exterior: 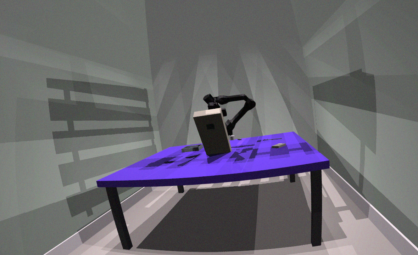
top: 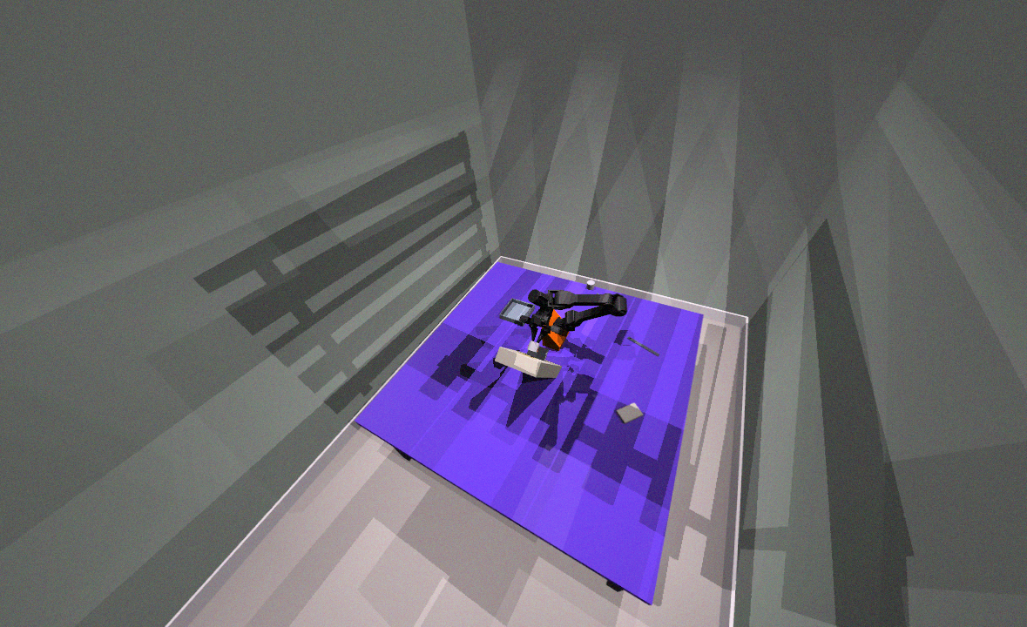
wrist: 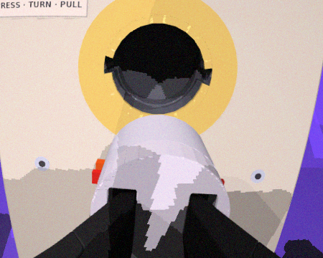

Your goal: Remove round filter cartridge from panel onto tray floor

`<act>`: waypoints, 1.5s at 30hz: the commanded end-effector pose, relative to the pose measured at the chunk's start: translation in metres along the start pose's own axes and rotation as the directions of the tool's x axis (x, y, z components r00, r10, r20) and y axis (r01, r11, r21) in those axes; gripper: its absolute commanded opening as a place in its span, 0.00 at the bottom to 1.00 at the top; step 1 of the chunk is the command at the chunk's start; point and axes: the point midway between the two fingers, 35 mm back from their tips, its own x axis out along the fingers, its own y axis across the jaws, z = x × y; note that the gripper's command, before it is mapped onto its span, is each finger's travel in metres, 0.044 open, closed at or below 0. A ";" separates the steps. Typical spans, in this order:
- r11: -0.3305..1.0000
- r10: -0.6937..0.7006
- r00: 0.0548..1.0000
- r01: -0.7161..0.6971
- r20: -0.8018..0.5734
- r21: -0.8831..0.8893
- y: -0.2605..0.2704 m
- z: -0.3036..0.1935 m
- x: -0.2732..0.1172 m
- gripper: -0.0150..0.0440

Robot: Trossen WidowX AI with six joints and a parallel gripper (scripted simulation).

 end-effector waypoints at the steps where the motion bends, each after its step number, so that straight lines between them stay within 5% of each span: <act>1: 1.000 0.003 1.000 -0.003 0.007 -0.011 0.001 -0.009 0.001 0.25; 10: 1.000 0.003 1.000 -0.003 0.006 -0.010 0.001 -0.038 0.005 0.25; 14: 1.000 0.000 1.000 0.000 -0.001 0.002 0.000 -0.034 0.004 0.41; 24: 1.000 0.003 1.000 -0.003 0.006 -0.010 0.001 -0.039 0.005 0.41; 36: 1.000 0.003 1.000 -0.003 0.007 -0.011 0.002 0.038 -0.005 0.41; 45: 1.000 -0.002 1.000 0.002 0.009 -0.027 0.002 0.091 -0.044 0.81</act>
